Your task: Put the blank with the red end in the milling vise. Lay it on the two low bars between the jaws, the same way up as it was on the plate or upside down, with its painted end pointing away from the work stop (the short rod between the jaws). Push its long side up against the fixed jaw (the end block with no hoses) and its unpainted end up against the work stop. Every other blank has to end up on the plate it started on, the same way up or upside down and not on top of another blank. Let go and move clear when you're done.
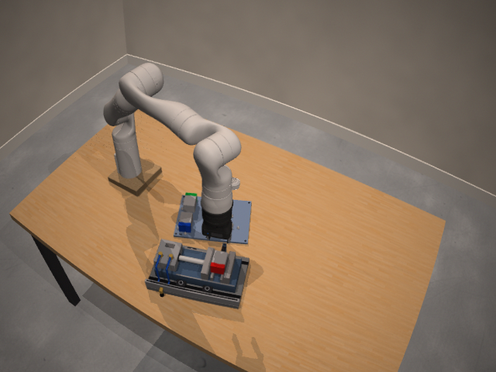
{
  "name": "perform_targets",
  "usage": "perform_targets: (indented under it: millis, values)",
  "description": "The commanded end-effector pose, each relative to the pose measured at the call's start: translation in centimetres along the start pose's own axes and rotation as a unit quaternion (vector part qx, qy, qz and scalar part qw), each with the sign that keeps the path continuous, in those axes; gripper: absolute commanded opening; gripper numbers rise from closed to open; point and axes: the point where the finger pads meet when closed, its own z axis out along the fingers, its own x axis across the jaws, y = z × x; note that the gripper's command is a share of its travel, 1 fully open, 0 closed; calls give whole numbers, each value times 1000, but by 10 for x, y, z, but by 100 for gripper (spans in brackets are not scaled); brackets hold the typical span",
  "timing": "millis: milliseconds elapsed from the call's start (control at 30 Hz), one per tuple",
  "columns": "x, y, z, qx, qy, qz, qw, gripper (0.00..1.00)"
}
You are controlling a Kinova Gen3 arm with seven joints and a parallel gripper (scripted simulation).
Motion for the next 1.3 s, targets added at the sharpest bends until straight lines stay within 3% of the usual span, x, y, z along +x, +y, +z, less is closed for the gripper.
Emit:
perform_targets:
  millis: [0,1267]
  values:
    - [0,0,0,0,0,0,1000,100]
    - [1,0,13,-2,2,0,1000,100]
